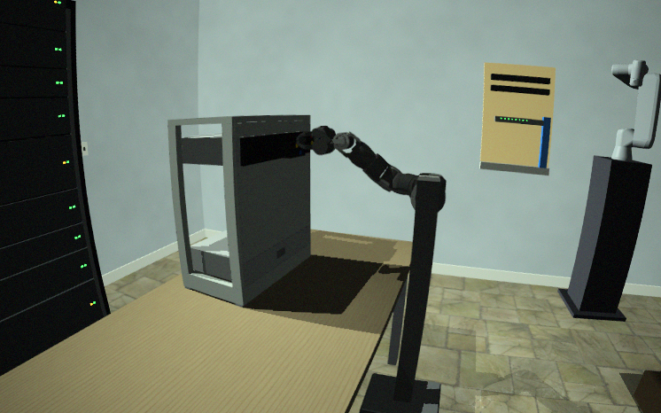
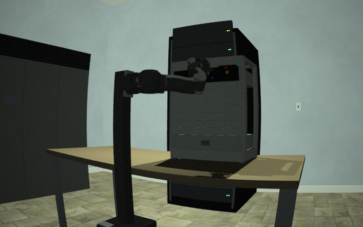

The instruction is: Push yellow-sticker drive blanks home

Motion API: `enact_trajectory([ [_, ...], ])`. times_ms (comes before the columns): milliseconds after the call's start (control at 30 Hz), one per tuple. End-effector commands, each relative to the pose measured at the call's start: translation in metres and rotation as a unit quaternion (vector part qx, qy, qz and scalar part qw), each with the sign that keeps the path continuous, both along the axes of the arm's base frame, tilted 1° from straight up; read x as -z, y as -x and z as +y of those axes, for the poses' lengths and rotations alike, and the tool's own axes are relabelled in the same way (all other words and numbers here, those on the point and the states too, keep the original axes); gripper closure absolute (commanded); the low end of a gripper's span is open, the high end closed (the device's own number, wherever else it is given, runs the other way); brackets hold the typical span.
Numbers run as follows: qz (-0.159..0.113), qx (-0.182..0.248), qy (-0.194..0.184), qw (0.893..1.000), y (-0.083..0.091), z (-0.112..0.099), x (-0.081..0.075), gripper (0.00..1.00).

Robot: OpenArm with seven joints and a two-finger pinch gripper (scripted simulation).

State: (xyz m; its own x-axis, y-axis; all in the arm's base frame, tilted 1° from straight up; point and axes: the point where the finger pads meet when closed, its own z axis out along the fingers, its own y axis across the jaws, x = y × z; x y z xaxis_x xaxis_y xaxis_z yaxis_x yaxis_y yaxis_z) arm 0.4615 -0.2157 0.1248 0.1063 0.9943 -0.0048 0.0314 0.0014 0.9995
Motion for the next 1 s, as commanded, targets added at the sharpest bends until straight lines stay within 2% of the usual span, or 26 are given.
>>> enact_trajectory([
  [0, -0.007, -0.002, 0.002, 1.0, -0.001, 0.0, -0.004, 1.0],
  [133, -0.007, -0.002, 0.002, 1.0, -0.007, 0.0, -0.004, 1.0],
  [500, -0.007, -0.002, 0.002, 1.0, -0.008, 0.0, -0.004, 1.0],
  [700, -0.006, -0.002, 0.002, 1.0, -0.017, -0.001, -0.006, 1.0],
  [967, -0.007, -0.002, 0.003, 1.0, -0.017, 0.0, -0.006, 1.0],
])
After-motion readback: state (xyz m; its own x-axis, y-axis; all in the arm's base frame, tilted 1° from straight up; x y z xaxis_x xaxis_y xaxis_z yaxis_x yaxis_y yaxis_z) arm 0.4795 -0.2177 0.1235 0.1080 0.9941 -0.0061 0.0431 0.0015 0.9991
